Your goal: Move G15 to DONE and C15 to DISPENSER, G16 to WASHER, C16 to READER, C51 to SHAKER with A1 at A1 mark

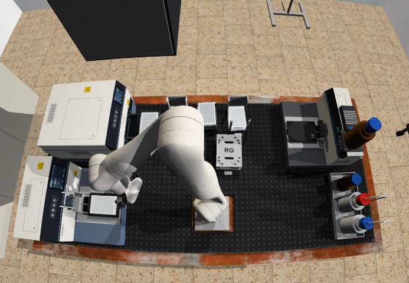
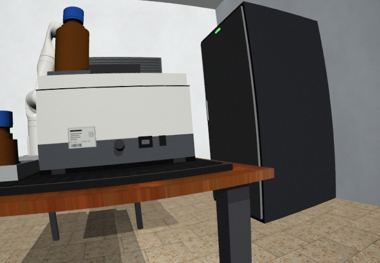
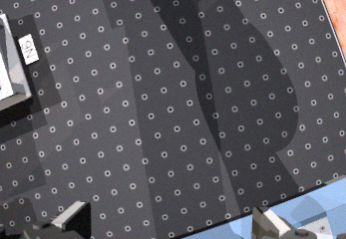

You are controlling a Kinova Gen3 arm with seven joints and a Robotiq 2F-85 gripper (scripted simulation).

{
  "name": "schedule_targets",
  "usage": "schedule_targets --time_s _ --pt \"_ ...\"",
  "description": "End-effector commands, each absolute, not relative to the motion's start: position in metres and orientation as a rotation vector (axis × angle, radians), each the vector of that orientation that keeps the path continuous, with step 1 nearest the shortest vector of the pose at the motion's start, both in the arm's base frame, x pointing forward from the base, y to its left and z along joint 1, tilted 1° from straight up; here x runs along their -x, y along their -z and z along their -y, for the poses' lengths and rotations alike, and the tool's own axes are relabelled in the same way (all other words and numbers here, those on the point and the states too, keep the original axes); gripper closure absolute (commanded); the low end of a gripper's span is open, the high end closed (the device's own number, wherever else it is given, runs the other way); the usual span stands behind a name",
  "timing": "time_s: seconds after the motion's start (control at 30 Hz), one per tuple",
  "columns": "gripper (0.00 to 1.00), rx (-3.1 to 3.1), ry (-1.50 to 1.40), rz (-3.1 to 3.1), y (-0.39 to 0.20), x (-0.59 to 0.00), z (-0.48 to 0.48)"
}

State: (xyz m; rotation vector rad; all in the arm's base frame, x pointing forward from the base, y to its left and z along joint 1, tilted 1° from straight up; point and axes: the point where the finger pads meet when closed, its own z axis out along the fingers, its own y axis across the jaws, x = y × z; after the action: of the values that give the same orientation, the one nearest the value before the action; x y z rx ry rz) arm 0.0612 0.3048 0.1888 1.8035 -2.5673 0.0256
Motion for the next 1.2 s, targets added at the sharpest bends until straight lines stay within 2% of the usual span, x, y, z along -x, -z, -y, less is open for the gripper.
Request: schedule_targets --time_s 0.0,0.33,1.17 --pt "0.0 -1.811 -0.024 2.563 -0.189 -0.049 -0.307" --pt "0.0 -1.811 -0.024 2.563 -0.189 -0.022 -0.31" --pt "0.0 -2.097 -0.023 2.333 -0.188 -0.014 -0.387"
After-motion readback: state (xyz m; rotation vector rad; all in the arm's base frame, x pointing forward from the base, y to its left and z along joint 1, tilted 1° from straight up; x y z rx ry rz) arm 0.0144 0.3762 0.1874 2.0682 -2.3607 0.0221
